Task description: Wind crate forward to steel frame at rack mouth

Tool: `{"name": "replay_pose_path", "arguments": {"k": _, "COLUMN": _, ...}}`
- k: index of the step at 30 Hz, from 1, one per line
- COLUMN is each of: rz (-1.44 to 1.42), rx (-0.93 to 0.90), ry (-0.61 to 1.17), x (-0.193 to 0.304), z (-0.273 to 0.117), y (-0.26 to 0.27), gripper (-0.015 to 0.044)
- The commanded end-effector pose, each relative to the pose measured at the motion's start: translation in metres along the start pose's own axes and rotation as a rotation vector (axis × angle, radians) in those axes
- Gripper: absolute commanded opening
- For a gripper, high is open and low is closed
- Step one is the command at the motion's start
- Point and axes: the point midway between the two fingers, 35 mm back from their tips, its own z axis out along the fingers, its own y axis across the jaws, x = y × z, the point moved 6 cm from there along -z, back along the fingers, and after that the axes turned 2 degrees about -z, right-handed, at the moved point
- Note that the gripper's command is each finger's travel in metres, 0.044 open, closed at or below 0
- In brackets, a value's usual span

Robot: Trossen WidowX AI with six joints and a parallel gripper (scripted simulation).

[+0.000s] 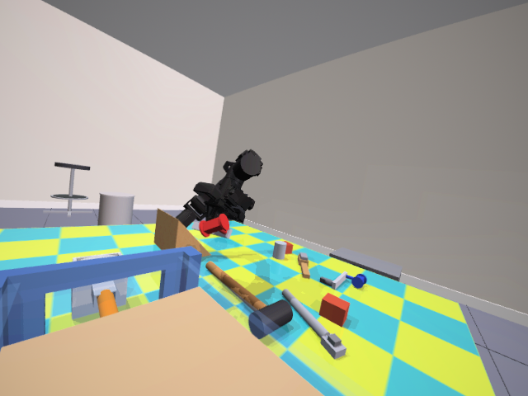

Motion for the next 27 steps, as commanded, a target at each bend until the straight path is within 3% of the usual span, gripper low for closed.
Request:
{"name": "replay_pose_path", "arguments": {"k": 1, "rz": 0.005, "rx": 0.085, "ry": -0.005, "x": 0.0, "z": -0.002, "y": 0.002, "gripper": 0.0}}
{"name": "replay_pose_path", "arguments": {"k": 27, "rz": 0.006, "rx": 0.524, "ry": 0.001, "x": 0.0, "z": 0.006, "y": 0.028, "gripper": 0.0}}
